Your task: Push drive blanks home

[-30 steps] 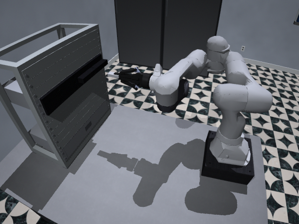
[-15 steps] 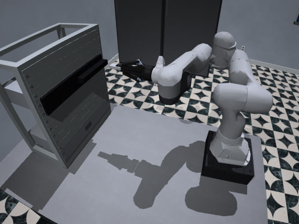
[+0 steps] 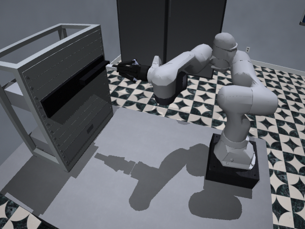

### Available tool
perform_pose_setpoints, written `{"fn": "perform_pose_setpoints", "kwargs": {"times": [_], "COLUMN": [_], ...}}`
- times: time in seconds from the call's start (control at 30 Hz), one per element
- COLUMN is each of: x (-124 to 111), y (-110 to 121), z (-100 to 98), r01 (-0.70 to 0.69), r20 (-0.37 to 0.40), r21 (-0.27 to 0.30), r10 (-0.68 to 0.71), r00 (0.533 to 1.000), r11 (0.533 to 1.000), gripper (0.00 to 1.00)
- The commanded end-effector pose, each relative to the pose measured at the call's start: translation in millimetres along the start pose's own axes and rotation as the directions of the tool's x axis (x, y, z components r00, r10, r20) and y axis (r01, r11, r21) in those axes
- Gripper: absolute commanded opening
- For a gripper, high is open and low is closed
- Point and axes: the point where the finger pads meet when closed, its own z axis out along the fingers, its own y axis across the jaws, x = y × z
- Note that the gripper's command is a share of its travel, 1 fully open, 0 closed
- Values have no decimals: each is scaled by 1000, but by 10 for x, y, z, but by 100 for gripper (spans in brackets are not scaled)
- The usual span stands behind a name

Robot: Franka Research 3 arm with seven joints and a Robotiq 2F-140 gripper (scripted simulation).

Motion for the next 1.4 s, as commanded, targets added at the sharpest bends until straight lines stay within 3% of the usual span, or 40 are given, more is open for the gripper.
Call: {"fn": "perform_pose_setpoints", "kwargs": {"times": [0.0,1.37], "x": [-22,-80], "y": [26,73], "z": [16,64], "r01": [-4,-4], "r20": [6,6], "r21": [-7,-7], "r10": [4,4], "r00": [1000,1000], "r11": [1000,1000], "gripper": [0,0]}}
